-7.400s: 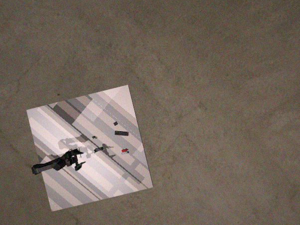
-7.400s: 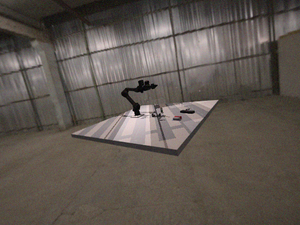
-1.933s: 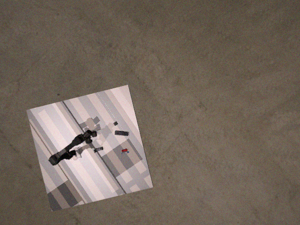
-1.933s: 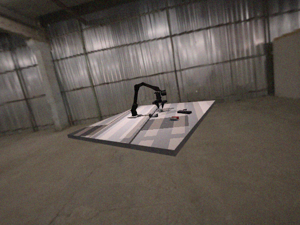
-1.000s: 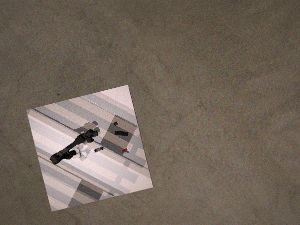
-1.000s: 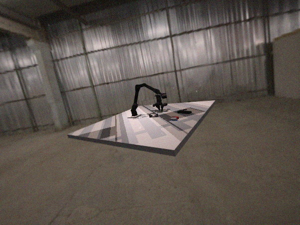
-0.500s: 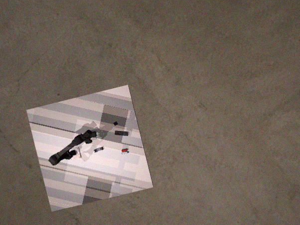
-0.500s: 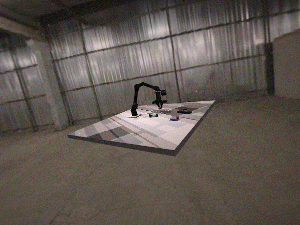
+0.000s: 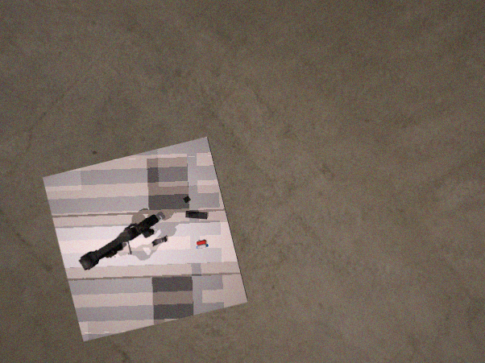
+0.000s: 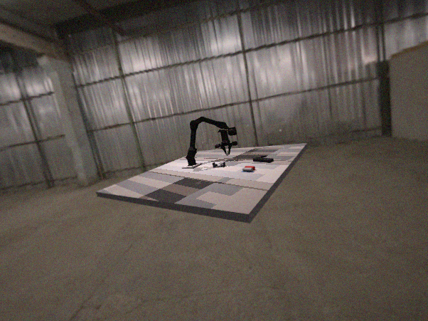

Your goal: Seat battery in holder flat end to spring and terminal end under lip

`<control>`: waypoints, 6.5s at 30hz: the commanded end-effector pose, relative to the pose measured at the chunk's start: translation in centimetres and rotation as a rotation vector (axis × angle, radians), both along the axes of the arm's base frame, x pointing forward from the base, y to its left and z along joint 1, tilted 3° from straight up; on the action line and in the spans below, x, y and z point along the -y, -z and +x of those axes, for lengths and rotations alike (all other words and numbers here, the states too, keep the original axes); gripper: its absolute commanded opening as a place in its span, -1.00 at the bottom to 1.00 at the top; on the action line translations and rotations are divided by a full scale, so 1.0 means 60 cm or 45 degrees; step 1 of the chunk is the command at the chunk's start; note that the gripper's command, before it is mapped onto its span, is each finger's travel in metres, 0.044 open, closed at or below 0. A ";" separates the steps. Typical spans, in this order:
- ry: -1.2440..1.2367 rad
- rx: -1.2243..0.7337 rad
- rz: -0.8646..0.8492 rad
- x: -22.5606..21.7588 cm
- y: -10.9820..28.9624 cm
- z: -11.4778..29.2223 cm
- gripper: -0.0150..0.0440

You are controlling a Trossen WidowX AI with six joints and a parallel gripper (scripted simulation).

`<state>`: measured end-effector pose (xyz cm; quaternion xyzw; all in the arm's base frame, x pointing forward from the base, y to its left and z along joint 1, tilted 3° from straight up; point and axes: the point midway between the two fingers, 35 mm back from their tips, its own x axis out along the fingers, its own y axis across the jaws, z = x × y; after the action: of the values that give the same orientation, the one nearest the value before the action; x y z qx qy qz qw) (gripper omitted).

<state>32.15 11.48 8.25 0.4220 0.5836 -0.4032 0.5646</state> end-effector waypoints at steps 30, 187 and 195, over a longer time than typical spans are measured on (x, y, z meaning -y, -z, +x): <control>-1.462 0.057 -0.003 0.247 -0.025 0.003 -0.19; -1.632 -0.184 0.240 0.275 0.082 0.024 -0.19; -1.634 -0.144 0.213 0.275 0.084 0.022 -0.19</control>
<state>33.03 -5.11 3.29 0.0099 0.7886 0.0359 0.6137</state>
